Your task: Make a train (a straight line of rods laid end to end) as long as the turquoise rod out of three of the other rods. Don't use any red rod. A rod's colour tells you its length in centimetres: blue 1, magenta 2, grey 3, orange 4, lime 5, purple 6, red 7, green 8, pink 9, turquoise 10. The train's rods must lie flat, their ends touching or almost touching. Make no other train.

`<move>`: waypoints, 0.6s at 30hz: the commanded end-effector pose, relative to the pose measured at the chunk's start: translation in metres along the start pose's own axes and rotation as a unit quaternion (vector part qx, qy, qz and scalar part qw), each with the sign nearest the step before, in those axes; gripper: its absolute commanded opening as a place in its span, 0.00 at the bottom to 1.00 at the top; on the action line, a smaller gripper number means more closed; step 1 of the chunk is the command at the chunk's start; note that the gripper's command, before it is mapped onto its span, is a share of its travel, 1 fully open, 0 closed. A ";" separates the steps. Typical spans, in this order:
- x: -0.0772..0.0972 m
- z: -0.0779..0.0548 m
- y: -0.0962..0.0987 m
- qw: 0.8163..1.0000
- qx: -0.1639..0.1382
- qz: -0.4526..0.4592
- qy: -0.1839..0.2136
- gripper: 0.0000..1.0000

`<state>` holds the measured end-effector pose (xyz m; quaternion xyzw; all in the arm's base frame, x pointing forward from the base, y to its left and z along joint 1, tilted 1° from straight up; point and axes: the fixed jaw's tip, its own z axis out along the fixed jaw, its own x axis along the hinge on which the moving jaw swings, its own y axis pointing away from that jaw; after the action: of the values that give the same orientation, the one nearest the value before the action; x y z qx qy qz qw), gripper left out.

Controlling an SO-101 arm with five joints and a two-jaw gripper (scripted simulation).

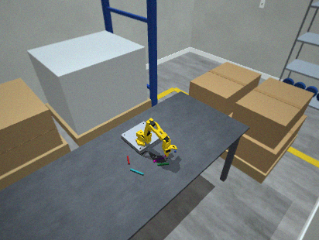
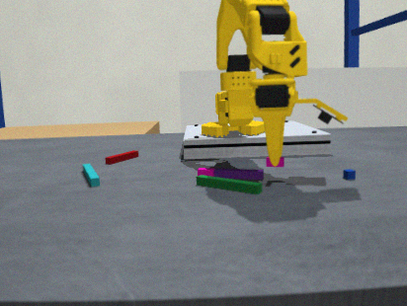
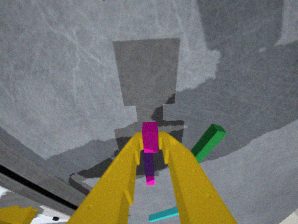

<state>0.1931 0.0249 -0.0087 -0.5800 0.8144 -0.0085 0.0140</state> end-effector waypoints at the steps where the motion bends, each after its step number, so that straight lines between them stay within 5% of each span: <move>1: 0.001 0.006 0.006 1.000 -0.015 0.003 0.006 0.00; 18: 0.004 0.012 0.010 0.999 -0.031 0.002 0.014 0.00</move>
<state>0.1885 0.0244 -0.0161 -0.5801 0.8145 0.0003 -0.0019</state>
